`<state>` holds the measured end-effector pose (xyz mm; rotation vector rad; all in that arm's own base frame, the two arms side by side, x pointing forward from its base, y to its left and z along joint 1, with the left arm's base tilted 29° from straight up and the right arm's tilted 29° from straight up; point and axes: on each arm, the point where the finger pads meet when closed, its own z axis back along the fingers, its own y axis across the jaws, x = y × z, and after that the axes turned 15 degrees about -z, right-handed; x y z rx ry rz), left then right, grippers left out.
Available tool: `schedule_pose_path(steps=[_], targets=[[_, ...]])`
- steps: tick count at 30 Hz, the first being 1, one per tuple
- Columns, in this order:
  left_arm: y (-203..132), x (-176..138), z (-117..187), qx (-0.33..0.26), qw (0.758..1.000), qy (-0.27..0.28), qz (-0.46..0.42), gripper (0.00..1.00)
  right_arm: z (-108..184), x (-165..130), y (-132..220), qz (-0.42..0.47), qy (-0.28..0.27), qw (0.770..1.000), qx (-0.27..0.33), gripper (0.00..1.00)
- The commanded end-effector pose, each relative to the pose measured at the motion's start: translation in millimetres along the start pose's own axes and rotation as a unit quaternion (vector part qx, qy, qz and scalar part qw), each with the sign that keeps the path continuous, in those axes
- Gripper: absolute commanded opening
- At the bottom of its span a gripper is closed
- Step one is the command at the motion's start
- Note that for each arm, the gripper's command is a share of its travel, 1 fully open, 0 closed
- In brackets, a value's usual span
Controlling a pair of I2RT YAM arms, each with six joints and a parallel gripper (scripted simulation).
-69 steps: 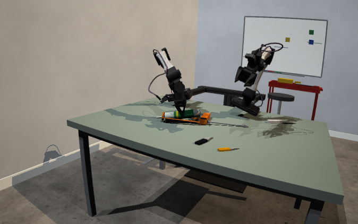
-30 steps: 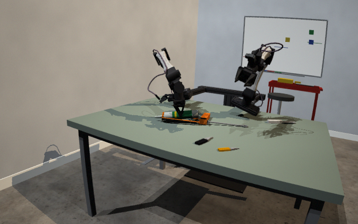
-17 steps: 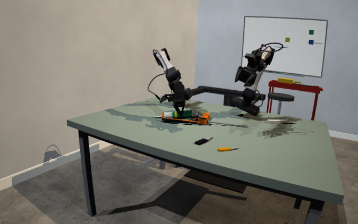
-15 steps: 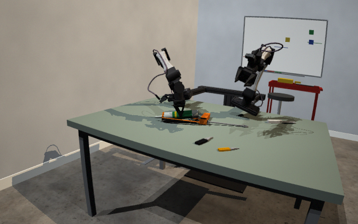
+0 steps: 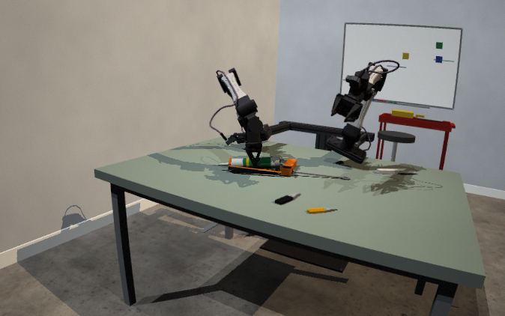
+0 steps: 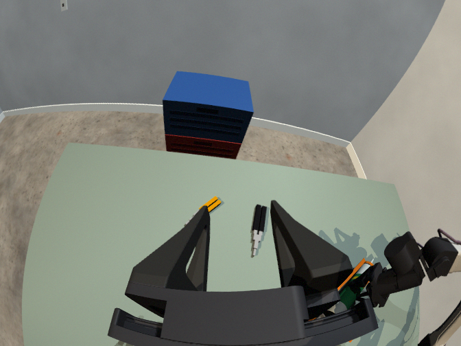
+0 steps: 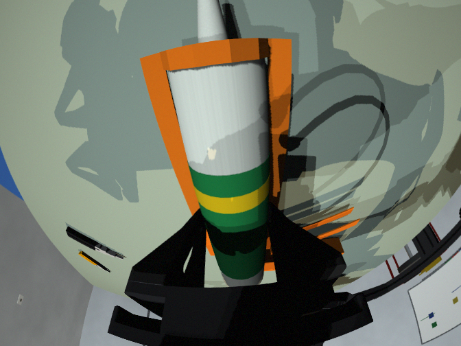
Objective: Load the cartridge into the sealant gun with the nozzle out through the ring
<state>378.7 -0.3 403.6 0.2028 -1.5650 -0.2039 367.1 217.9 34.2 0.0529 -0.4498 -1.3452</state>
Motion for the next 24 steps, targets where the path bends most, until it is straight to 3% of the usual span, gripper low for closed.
schedule_pose_path(steps=[1,9,18,24], targets=[[2,2,4,0.003,1.0,-0.005,0.001,0.51,23,-17,7,0.007,0.02,1.0,0.02,0.0],[2,2,4,0.003,1.0,-0.005,0.001,0.51,12,-19,3,0.015,0.015,1.0,0.01,0.0],[2,2,4,0.003,1.0,-0.005,0.001,0.51,5,-14,6,0.002,-0.028,0.999,0.025,0.0],[2,2,4,0.003,1.0,-0.005,0.001,0.51,4,-18,0,0.01,-0.018,1.0,0.009,0.0]])
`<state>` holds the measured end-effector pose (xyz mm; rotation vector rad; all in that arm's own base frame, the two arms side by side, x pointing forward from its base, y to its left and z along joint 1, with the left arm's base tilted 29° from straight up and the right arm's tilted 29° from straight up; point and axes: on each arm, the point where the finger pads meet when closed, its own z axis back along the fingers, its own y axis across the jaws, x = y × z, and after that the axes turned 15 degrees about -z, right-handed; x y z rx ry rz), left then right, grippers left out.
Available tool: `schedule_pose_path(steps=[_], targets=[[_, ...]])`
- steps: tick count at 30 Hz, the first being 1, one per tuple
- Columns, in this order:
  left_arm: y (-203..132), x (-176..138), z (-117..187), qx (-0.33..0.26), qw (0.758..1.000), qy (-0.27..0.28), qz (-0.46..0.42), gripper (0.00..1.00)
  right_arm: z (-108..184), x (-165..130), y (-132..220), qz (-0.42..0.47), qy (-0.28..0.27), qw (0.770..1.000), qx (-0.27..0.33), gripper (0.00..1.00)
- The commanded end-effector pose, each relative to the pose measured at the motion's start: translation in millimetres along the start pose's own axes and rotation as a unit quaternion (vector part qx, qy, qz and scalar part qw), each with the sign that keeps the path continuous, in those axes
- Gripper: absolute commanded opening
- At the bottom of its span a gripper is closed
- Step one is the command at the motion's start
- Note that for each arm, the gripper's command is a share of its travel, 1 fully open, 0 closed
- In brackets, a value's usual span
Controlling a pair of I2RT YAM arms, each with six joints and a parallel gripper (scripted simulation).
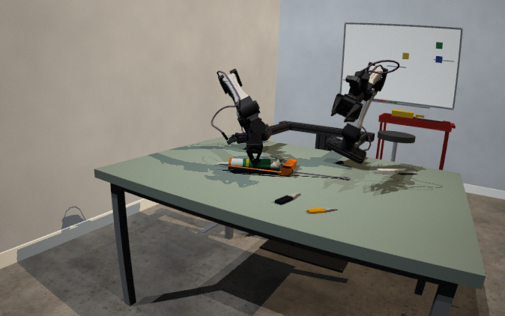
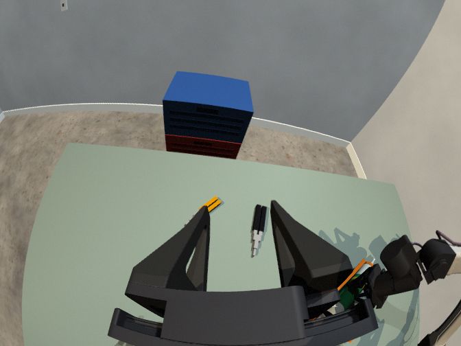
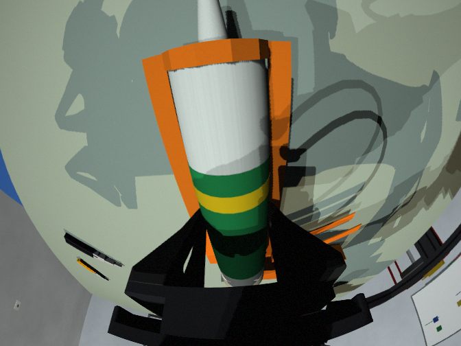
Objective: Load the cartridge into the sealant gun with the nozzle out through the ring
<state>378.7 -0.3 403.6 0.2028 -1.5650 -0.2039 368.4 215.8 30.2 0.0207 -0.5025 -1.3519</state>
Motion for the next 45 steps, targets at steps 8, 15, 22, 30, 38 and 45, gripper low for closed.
schedule_pose_path(steps=[8,15,22,30,38,45], targets=[[2,2,4,0.003,1.0,-0.005,0.001,0.51,14,-19,5,0.015,0.014,1.0,0.013,0.0],[2,2,4,0.003,1.0,-0.005,0.001,0.51,7,-15,3,0.008,-0.009,1.0,0.015,0.0],[2,2,4,0.003,1.0,-0.005,0.001,0.51,9,-15,5,0.001,-0.013,1.0,0.02,0.0],[2,2,4,0.003,1.0,-0.005,0.001,0.51,9,-18,3,0.01,-0.007,1.0,0.013,0.0],[2,2,4,0.003,1.0,-0.005,0.001,0.51,3,-15,3,0.006,-0.022,0.999,0.028,0.0],[2,2,4,0.003,1.0,-0.005,0.001,0.51,1,-12,0,0.001,-0.029,0.999,0.035,0.0]])
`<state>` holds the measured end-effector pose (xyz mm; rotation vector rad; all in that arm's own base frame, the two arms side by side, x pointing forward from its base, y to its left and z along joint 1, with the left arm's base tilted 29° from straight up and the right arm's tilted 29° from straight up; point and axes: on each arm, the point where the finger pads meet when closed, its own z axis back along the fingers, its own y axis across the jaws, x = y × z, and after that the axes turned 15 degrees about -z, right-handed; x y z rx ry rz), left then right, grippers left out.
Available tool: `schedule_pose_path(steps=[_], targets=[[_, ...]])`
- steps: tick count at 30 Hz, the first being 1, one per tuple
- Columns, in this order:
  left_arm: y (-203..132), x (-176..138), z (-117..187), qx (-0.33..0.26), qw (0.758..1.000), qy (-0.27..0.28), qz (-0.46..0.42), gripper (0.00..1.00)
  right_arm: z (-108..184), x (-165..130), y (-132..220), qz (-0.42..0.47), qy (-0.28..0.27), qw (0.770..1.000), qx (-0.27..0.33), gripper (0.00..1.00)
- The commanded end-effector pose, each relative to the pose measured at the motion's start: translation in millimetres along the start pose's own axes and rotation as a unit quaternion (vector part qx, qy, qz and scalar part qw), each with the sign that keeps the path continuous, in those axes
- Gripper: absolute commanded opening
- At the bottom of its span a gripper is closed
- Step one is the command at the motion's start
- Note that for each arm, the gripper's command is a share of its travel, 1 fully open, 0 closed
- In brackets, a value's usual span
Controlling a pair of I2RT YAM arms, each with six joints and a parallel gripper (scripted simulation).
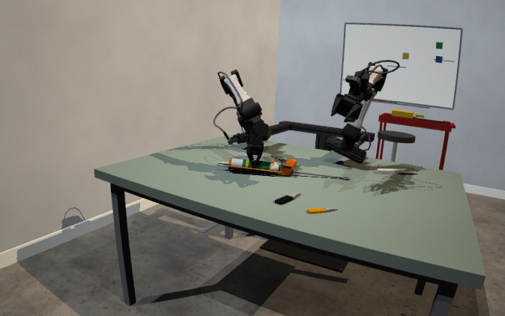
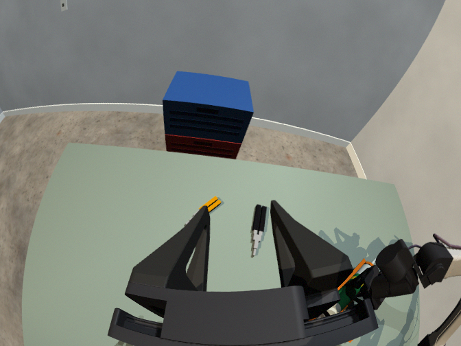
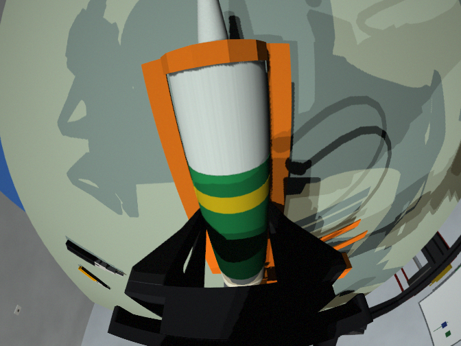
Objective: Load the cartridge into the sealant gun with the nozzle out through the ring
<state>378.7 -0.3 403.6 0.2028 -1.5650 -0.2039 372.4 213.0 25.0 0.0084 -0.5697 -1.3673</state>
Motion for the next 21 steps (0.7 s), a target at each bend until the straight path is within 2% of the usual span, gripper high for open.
schedule_pose_path(steps=[1,4,12,19,21], targets=[[2,2,4,0.003,1.0,-0.005,0.001,0.51,6,-14,-2,0.011,-0.002,1.0,0.021,0.0],[2,2,4,0.003,1.0,-0.005,0.001,0.51,-1,-15,-7,0.016,-0.011,1.0,0.017,0.0],[2,2,4,0.003,1.0,-0.005,0.001,0.51,20,-15,13,-0.001,0.007,0.999,0.042,0.0],[2,2,4,0.003,1.0,-0.005,0.001,0.51,6,13,9,-0.014,-0.003,1.0,0.021,0.0],[2,2,4,0.003,1.0,-0.005,0.001,0.51,8,12,11,-0.014,0.002,1.0,0.021,0.0]])
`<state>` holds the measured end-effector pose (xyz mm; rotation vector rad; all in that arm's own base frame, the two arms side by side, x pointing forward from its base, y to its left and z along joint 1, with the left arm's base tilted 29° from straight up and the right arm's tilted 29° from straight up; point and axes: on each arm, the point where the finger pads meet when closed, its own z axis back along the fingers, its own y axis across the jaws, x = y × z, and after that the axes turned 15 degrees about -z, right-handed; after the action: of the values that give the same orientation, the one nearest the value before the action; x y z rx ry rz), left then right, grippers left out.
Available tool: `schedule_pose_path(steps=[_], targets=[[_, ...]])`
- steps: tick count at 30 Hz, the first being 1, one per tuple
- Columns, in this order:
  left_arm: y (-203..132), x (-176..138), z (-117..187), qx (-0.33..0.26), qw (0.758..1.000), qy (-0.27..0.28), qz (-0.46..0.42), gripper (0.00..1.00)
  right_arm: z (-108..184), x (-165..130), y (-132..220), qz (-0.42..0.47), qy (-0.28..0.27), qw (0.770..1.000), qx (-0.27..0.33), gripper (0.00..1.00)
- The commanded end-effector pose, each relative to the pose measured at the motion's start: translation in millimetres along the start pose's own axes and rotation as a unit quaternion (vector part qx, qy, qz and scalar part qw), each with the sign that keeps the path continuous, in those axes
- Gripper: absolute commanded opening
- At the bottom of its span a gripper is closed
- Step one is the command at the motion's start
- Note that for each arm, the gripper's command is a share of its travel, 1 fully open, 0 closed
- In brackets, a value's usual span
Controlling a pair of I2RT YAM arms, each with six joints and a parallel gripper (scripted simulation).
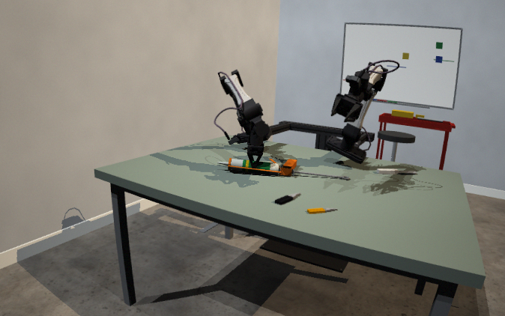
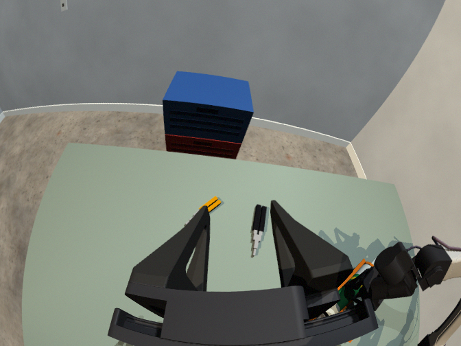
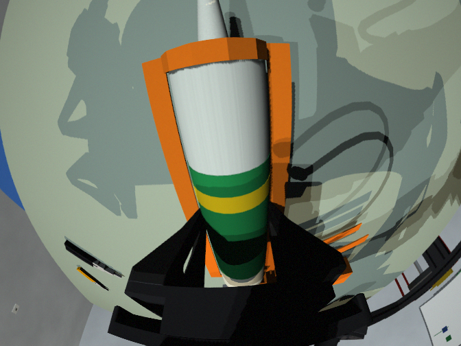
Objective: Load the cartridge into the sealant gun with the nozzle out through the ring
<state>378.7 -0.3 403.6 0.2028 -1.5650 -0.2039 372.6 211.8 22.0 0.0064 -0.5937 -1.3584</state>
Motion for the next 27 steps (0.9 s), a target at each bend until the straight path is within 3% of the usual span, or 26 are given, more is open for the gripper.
schedule_pose_path(steps=[1,6,13,27], targets=[[2,2,4,0.003,1.0,-0.005,0.001,0.51,9,12,9,-0.015,0.01,1.0,0.012,0.0],[2,2,4,0.003,1.0,-0.005,0.001,0.51,19,-7,11,-0.003,0.024,0.999,0.024,0.0],[2,2,4,0.003,1.0,-0.005,0.001,0.51,4,9,9,-0.015,0.025,1.0,0.008,0.0],[2,2,4,0.003,1.0,-0.005,0.001,0.51,4,11,9,-0.014,0.021,1.0,0.017,0.0]])
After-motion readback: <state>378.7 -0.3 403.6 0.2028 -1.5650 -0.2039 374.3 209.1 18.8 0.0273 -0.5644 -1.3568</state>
